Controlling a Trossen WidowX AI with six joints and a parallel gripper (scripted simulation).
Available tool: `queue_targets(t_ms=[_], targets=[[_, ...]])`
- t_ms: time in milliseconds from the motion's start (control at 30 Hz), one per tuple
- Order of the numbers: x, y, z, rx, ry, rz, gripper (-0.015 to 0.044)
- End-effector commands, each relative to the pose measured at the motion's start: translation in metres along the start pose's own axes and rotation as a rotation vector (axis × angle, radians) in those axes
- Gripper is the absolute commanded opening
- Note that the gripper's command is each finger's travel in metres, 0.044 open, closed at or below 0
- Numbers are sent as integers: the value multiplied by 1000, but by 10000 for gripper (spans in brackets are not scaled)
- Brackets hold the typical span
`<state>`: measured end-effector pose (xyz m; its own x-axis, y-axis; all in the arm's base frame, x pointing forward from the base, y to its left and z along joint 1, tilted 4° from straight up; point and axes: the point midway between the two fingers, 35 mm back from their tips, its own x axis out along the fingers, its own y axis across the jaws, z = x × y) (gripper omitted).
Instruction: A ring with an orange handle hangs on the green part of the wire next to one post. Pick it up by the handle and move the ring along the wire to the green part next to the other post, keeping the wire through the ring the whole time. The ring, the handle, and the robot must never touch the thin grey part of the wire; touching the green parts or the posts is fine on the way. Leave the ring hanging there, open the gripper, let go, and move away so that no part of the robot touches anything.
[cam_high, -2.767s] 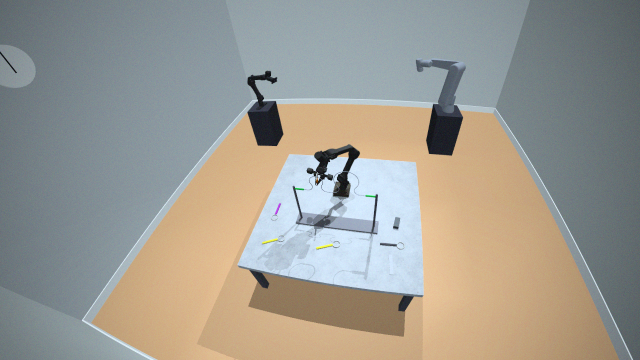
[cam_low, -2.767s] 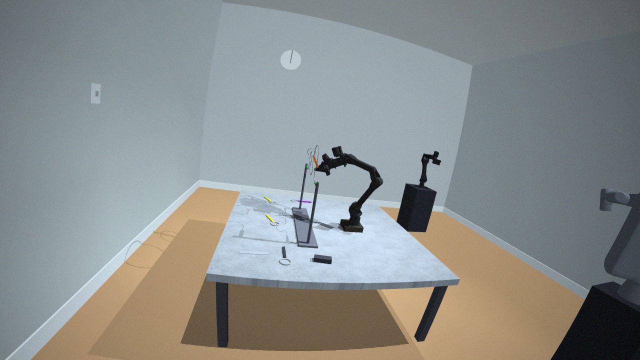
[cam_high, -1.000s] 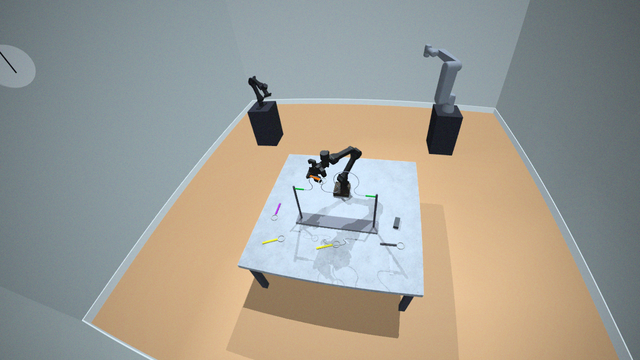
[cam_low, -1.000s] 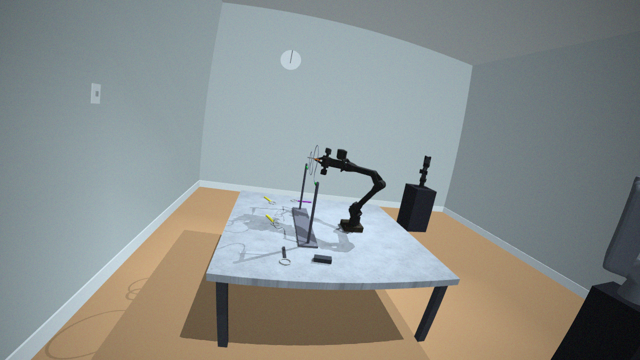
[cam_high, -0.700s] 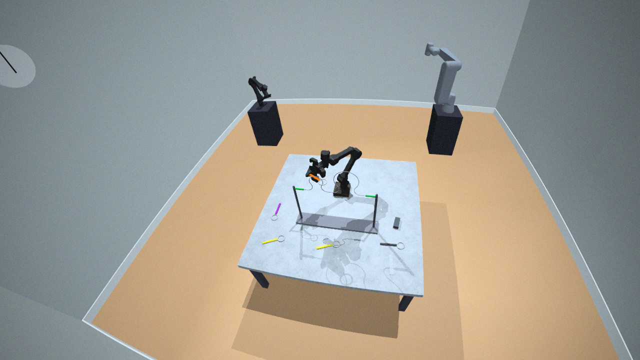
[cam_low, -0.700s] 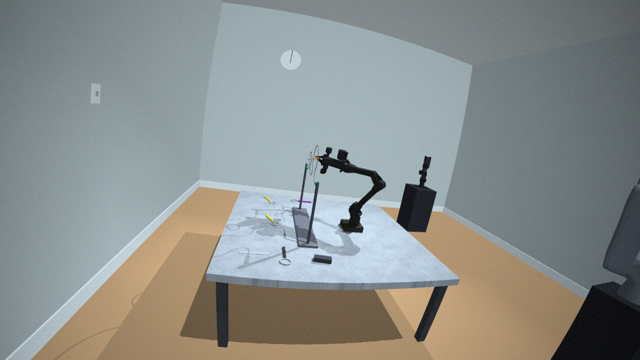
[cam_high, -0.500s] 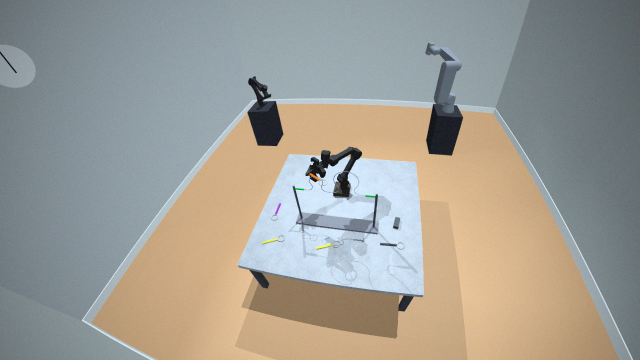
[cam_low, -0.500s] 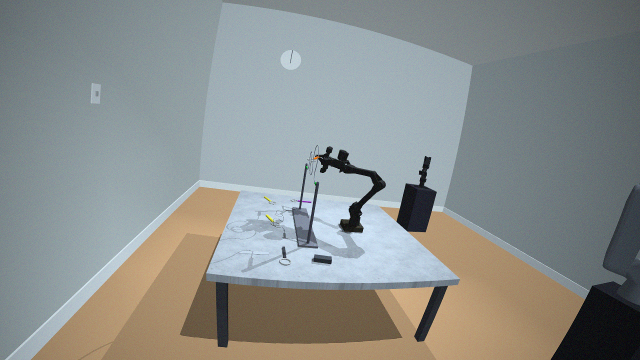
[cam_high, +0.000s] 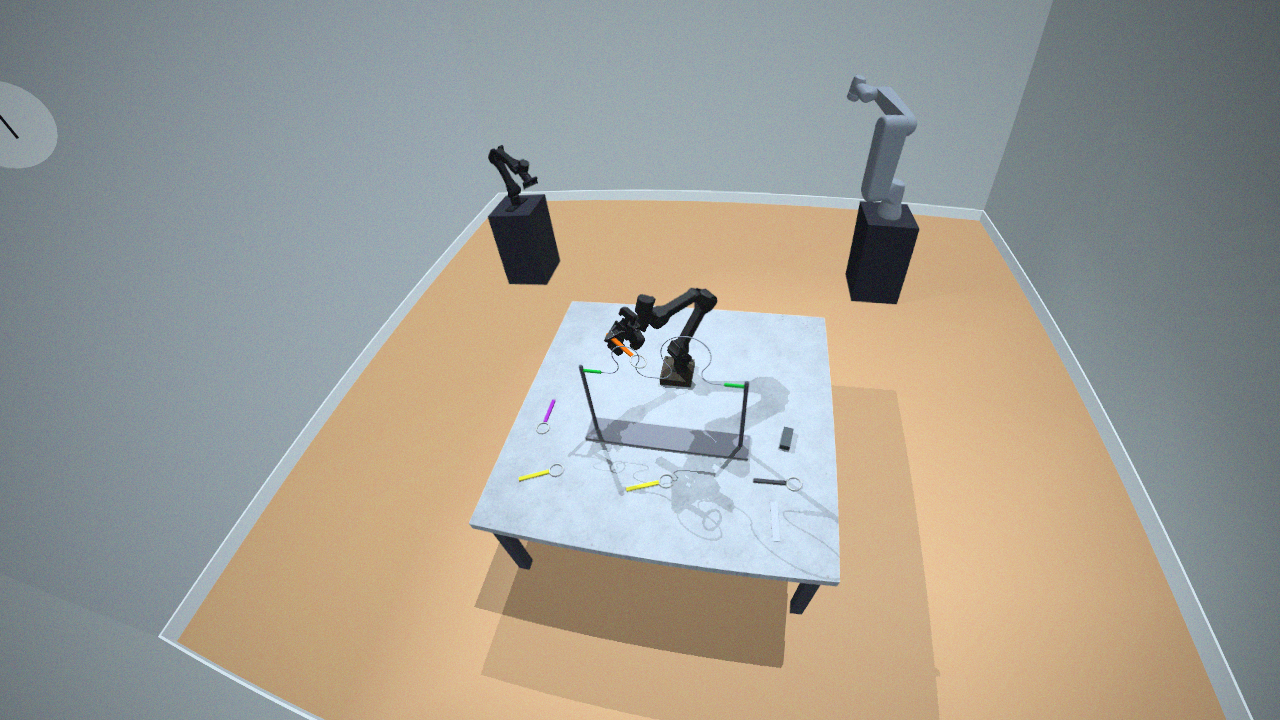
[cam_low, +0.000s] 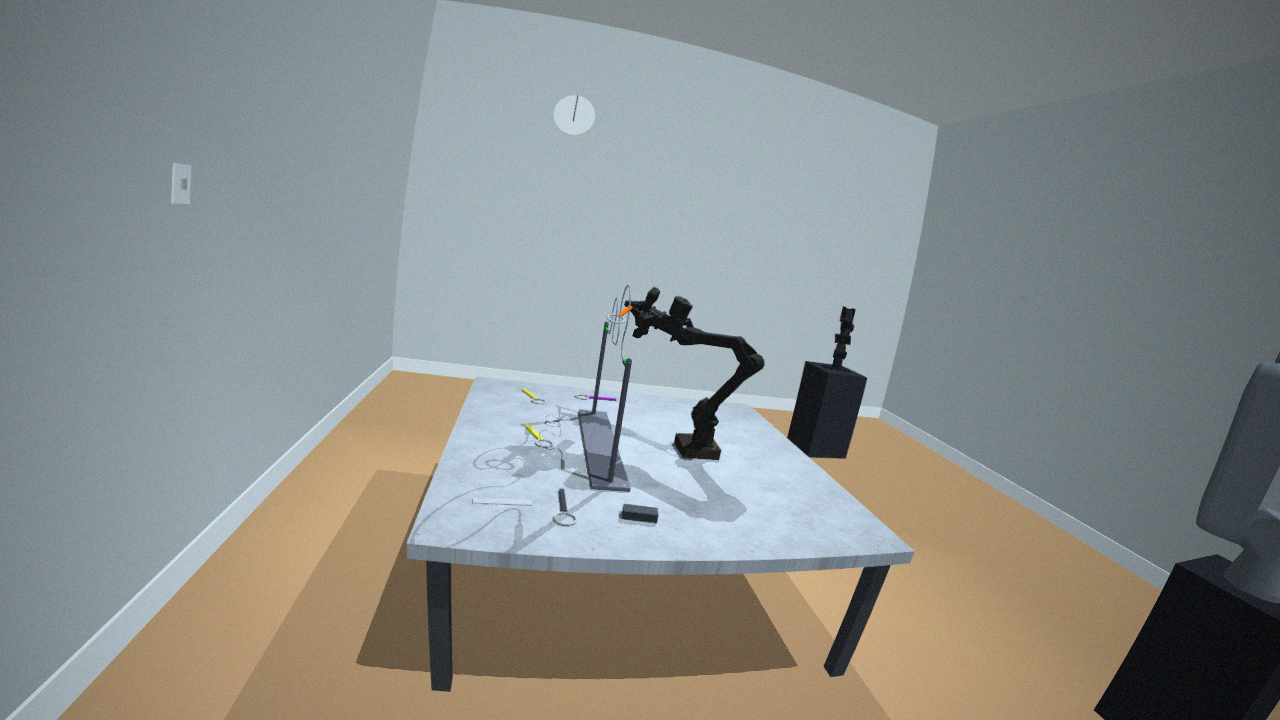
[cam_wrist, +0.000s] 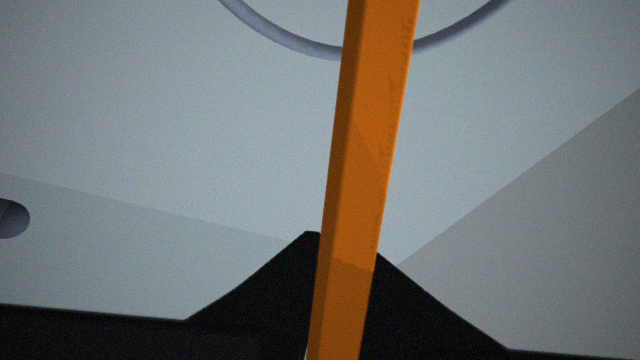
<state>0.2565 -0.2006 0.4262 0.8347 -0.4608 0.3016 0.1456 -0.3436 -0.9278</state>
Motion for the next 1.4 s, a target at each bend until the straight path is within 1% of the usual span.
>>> queue_targets(t_ms=[0,233,467,900,1367], targets=[[0,4,0,-27,-4,-12,-150],[0,13,-1,-10,-1,-6,-150],[-2,30,-1,69,8,35,-150],[-11,71,6,308,38,164,-150],[-28,112,28,592,74,322,-150]])
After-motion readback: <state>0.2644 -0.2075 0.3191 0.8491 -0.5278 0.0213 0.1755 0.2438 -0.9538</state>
